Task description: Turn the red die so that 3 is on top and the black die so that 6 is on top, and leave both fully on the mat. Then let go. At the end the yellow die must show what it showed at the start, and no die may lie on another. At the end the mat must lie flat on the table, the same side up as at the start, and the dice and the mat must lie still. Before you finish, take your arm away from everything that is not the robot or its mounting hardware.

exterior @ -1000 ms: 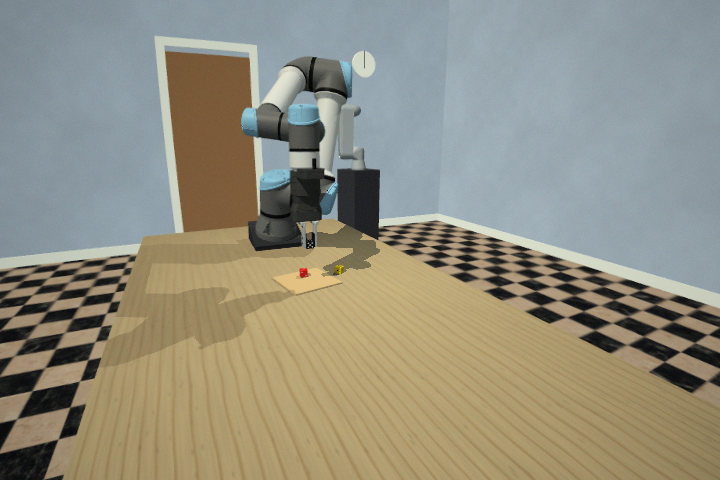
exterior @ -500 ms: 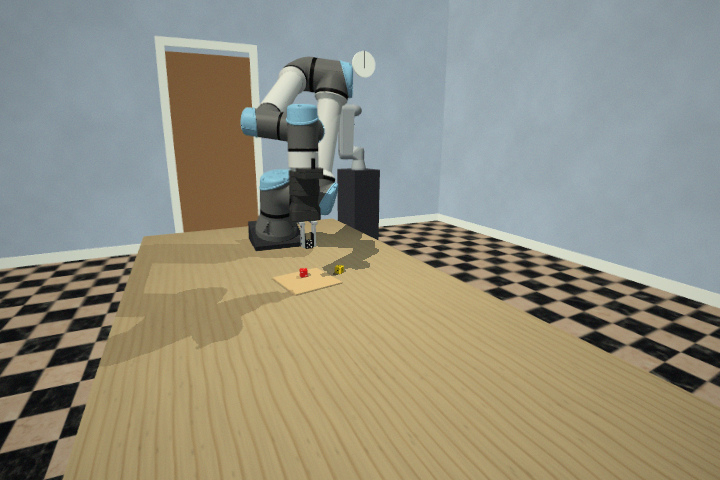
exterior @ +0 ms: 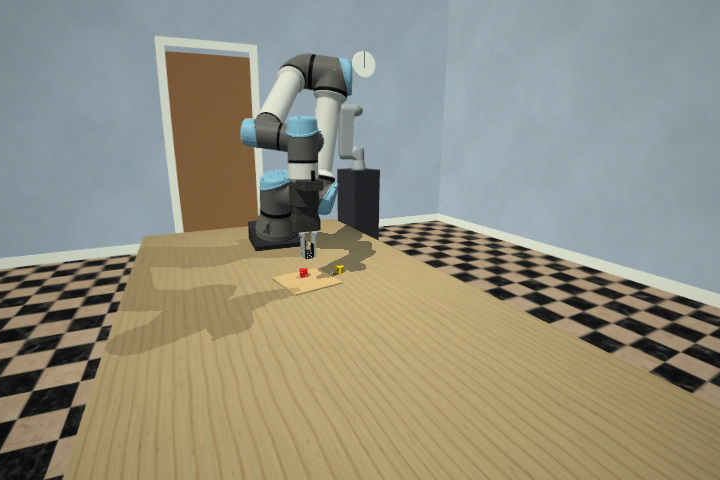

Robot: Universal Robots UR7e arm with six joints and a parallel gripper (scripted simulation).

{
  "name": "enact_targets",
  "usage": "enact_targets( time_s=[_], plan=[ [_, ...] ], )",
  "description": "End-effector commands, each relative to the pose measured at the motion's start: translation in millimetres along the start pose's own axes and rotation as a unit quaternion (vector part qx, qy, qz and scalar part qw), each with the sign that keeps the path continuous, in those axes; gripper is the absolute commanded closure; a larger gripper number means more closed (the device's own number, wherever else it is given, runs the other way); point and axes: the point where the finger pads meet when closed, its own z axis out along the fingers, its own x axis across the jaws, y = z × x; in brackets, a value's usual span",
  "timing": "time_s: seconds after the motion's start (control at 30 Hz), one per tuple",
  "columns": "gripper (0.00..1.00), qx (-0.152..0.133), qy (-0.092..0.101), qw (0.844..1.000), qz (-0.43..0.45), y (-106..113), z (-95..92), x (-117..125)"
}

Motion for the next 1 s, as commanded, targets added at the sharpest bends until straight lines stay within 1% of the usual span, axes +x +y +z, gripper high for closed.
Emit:
enact_targets(
  time_s=[0.0,0.17,0.3,0.53,0.97],
  plan=[
    [0.60,-0.001,0.000,1.000,0.000,1,28.9,-1],
    [0.60,-0.001,0.000,1.000,0.000,1,51.1,-1],
    [0.60,-0.001,0.000,1.000,0.000,1,62.7,-1],
    [0.60,-0.001,0.000,1.000,0.000,1,68.6,-1],
    [0.60,-0.001,0.000,1.000,0.000,1,69.0,-1]
  ],
)
